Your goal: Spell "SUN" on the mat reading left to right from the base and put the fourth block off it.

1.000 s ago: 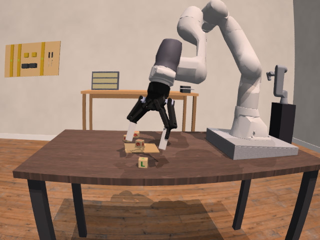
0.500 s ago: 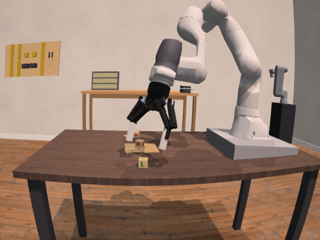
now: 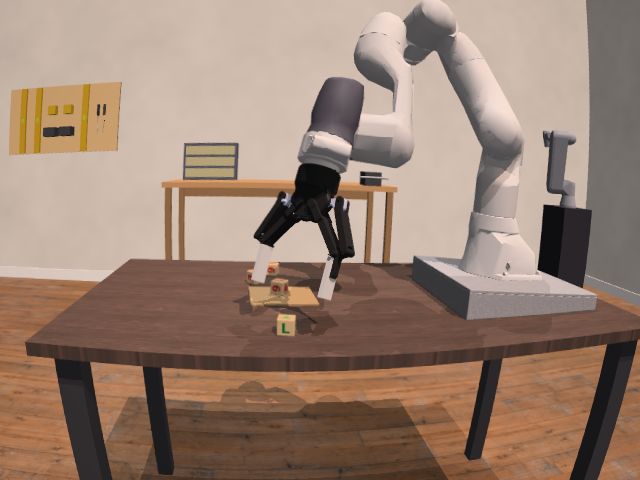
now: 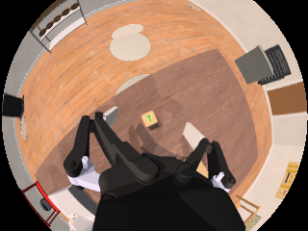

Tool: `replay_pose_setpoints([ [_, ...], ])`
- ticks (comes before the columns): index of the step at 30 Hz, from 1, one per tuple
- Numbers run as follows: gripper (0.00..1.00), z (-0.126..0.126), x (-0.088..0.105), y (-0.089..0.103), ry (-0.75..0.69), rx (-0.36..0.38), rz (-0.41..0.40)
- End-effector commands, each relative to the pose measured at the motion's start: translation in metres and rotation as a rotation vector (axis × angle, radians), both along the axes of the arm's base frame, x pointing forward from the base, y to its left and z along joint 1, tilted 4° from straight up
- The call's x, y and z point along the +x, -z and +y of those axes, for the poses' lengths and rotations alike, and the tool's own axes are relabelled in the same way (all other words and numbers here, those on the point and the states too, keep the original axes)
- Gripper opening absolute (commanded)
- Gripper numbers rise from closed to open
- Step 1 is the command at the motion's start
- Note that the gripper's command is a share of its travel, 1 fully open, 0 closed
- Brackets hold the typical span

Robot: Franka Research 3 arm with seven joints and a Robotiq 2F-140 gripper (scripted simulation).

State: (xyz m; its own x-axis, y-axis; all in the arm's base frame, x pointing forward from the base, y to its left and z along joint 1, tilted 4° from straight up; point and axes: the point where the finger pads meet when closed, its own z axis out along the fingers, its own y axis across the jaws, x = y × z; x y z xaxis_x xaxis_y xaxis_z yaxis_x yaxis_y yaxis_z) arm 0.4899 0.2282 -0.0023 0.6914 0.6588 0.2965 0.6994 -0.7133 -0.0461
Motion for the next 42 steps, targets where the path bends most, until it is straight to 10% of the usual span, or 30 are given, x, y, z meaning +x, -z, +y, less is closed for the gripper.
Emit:
replay_pose_setpoints([
  [1,1.00,0.000,0.000,0.000,-0.002,-0.001,0.000],
  [22,1.00,-0.007,0.001,-0.001,-0.001,-0.002,0.002],
  [33,1.00,-0.154,0.014,-0.023,0.005,-0.006,0.018],
  [42,1.00,-0.184,0.012,-0.030,0.003,-0.003,0.016],
])
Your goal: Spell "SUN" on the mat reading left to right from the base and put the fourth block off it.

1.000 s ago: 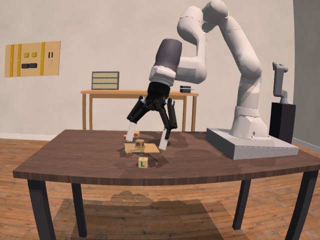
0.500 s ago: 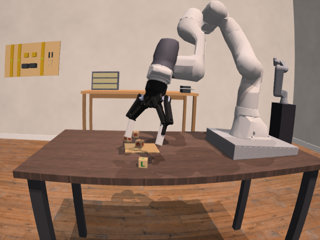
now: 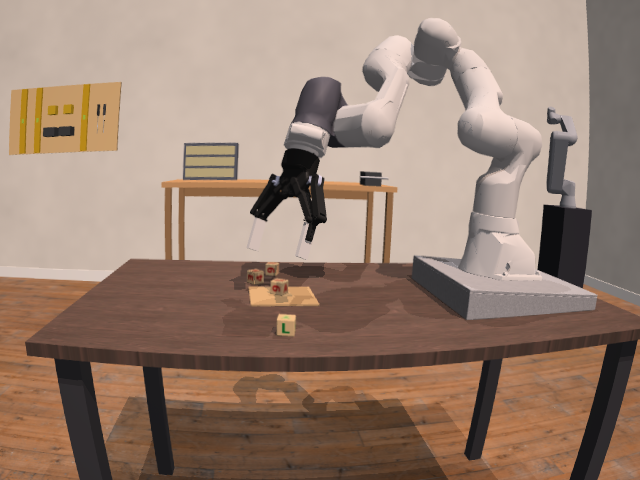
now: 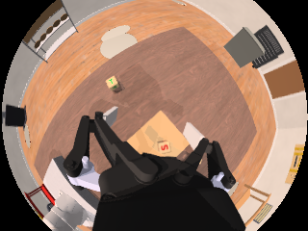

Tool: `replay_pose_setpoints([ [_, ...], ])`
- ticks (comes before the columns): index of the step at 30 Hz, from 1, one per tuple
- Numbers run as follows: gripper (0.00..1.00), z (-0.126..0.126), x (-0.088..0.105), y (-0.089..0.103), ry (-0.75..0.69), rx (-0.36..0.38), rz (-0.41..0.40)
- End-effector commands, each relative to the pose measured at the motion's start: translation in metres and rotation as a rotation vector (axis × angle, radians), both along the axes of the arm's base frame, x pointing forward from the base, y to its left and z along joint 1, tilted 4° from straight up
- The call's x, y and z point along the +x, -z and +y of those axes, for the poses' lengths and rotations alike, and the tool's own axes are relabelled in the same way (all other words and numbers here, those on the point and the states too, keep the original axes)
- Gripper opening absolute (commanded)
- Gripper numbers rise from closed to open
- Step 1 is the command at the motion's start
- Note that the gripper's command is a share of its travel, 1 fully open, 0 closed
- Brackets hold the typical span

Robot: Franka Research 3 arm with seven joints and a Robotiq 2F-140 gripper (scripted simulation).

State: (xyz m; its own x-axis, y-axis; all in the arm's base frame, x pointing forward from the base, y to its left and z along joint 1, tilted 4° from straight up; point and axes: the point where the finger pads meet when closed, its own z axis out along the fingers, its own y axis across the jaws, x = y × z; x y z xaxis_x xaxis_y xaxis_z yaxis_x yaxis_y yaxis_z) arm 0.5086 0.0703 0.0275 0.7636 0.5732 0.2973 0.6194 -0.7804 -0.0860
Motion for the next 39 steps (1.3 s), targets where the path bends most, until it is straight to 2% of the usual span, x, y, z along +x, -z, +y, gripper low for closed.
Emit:
replay_pose_setpoints([
  [1,1.00,-0.040,-0.008,-0.003,-0.104,-0.032,-0.011],
  [3,1.00,-0.060,-0.012,-0.009,-0.106,-0.031,-0.015],
  [6,1.00,-0.077,-0.015,-0.013,-0.108,-0.030,-0.019],
  [39,1.00,-0.081,-0.016,-0.014,-0.108,-0.029,-0.020],
])
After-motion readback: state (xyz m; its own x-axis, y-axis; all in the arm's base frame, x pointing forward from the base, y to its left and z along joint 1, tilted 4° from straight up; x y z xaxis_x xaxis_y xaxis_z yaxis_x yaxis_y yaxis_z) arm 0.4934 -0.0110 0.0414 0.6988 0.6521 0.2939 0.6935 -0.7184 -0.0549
